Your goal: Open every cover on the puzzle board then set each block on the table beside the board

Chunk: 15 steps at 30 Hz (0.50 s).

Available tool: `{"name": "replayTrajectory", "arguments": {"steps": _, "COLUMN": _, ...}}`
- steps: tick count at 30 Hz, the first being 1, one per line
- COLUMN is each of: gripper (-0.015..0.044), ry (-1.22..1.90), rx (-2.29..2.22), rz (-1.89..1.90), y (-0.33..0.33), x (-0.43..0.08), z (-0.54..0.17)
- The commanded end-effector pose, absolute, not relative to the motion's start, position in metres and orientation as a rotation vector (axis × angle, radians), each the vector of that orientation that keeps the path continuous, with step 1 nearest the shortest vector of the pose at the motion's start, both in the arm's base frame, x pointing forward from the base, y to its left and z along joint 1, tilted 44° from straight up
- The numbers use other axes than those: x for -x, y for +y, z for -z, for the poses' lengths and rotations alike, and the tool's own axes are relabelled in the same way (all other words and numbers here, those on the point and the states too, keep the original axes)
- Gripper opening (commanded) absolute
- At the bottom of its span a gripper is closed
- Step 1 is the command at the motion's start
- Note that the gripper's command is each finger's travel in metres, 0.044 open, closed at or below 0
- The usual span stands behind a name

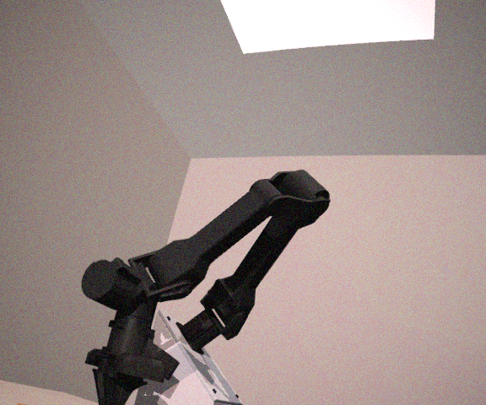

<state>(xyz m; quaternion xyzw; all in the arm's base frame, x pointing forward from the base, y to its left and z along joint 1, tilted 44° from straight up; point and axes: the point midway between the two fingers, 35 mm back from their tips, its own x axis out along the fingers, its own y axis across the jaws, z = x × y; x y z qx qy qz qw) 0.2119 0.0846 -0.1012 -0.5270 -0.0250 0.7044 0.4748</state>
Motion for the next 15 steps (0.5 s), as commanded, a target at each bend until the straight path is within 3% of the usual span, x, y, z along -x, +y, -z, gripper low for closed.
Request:
{"name": "replayTrajectory", "arguments": {"steps": 1, "gripper": 0.008, "ry": -0.063, "rx": 1.298, "rz": -1.721, "y": 0.08, "x": -0.213, "z": 0.097}}
{"name": "replayTrajectory", "arguments": {"steps": 15, "gripper": 0.008, "ry": -0.064, "rx": 1.295, "rz": -1.72, "y": 0.068, "x": -0.212, "z": 0.085}}
